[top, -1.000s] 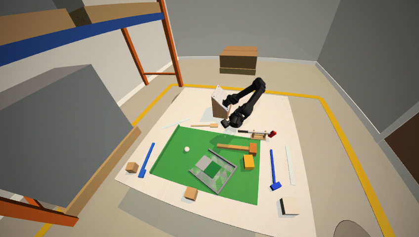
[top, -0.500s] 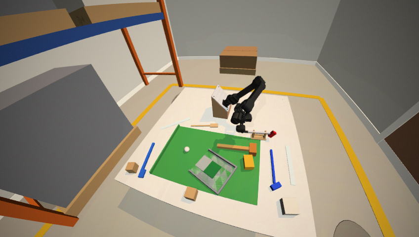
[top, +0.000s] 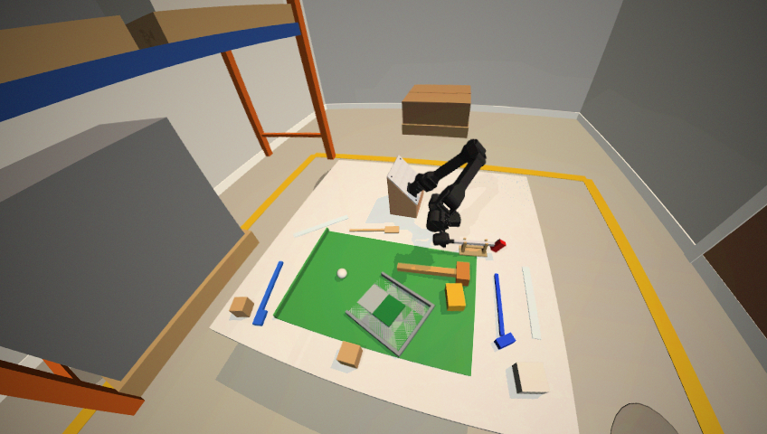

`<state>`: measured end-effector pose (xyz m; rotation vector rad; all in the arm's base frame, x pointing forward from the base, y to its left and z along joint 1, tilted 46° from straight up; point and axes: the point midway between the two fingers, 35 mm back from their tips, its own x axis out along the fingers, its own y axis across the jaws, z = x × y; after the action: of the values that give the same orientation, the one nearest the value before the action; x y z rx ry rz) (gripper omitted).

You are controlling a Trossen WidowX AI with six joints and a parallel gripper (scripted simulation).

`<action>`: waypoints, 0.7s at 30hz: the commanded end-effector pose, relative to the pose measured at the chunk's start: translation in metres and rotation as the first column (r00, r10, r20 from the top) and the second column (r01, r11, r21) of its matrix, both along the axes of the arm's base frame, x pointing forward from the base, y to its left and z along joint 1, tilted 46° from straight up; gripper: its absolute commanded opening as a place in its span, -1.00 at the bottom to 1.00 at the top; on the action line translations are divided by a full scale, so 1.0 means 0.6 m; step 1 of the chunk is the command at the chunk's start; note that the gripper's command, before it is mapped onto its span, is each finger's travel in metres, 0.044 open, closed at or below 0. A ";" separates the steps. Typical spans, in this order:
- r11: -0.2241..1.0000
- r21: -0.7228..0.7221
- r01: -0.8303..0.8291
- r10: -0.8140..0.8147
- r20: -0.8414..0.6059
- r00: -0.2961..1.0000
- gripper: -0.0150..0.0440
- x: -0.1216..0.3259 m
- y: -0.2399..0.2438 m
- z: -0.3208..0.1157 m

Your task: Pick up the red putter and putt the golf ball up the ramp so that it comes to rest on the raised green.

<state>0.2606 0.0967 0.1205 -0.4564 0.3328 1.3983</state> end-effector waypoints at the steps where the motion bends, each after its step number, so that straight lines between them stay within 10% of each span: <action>1: 1.000 0.005 0.000 0.000 -0.001 1.000 1.00 -0.001 0.010 -0.008; 21: 1.000 0.007 0.000 0.000 -0.001 1.000 1.00 0.008 0.050 -0.046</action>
<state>0.2667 0.1239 0.0997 -0.4583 0.3132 1.3971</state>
